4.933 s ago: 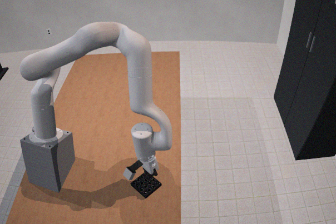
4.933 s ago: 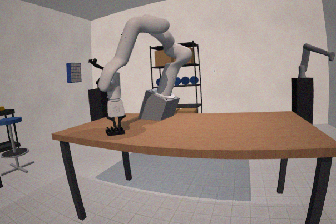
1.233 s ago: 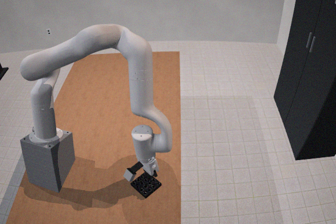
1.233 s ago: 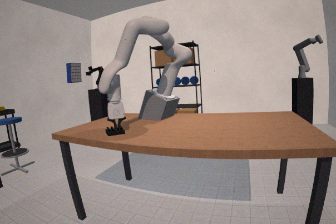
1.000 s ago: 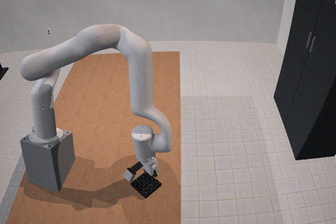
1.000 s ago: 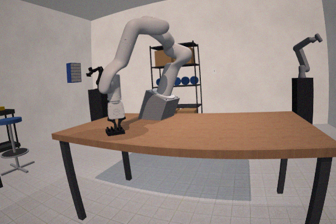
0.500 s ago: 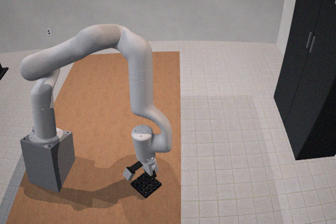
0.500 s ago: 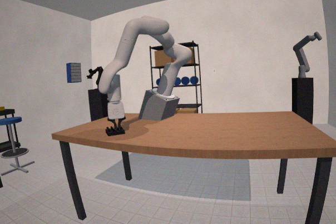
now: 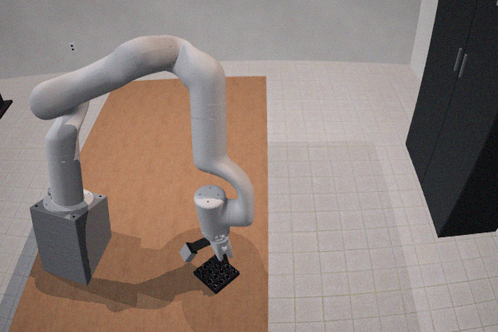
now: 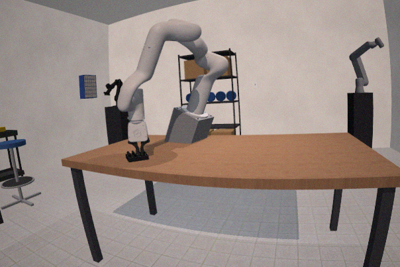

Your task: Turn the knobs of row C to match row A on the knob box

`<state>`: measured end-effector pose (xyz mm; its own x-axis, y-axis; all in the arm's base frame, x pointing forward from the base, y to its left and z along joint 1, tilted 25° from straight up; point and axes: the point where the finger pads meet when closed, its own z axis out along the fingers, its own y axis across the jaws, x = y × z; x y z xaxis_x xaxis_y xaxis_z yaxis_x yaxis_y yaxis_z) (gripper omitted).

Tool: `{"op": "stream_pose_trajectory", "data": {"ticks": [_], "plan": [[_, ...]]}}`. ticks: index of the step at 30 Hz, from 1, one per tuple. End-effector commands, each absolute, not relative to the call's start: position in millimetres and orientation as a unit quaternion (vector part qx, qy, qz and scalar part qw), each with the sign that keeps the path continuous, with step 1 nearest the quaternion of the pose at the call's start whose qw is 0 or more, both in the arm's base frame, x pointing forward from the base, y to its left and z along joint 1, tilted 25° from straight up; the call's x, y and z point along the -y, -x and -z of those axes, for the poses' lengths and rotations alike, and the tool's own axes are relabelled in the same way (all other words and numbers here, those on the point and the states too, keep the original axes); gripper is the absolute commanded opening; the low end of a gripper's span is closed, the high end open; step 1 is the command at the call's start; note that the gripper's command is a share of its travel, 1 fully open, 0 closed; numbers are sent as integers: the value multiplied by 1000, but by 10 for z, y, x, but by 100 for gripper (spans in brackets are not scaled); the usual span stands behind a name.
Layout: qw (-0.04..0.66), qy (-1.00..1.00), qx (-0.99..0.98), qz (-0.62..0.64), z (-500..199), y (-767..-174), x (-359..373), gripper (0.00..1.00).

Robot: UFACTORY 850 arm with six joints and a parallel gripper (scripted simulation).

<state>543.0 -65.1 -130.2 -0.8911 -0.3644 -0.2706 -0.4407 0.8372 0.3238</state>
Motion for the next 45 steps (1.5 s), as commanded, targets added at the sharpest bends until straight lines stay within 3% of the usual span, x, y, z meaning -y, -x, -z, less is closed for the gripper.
{"op": "stream_pose_trajectory", "data": {"ticks": [1,45], "plan": [[88,173,-961,-197,1296,-5440,657,8],[-12,-289,-933,-215,1296,-5440,657,8]]}}
